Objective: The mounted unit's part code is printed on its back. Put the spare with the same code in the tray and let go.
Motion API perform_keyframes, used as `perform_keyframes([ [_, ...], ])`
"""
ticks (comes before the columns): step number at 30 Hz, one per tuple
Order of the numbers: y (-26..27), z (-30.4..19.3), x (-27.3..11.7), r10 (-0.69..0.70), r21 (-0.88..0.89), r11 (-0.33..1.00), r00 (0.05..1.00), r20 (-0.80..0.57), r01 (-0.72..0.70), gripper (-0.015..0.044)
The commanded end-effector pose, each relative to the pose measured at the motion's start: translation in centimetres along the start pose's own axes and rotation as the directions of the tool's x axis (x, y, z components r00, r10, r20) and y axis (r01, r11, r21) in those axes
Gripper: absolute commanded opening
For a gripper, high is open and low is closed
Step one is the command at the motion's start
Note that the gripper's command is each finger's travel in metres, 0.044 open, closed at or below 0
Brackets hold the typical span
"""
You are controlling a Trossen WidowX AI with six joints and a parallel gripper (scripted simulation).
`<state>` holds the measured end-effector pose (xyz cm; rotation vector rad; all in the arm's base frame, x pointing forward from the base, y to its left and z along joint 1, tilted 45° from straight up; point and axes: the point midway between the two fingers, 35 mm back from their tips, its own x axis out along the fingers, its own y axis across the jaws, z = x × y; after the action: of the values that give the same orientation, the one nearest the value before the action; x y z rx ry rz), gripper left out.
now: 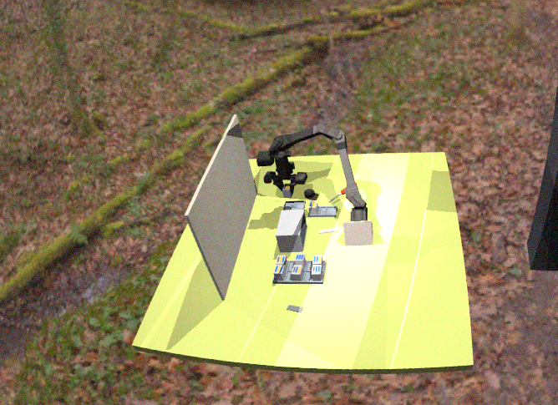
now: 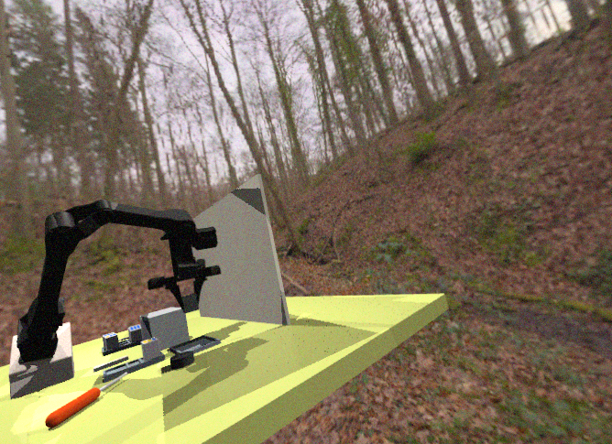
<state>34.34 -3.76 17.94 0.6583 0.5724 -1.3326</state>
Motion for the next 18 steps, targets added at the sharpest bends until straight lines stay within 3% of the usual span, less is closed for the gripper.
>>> perform_keyframes([
  [1, -0.1, -0.2, 0.5, -0.005, -0.012, 1.000, 1.000, 0.001, 0.005, 0.0000],
  [18, 0.0, -0.2, 2.0, -0.005, -0.012, 1.000, 1.000, 0.001, 0.005, 0.0000],
])
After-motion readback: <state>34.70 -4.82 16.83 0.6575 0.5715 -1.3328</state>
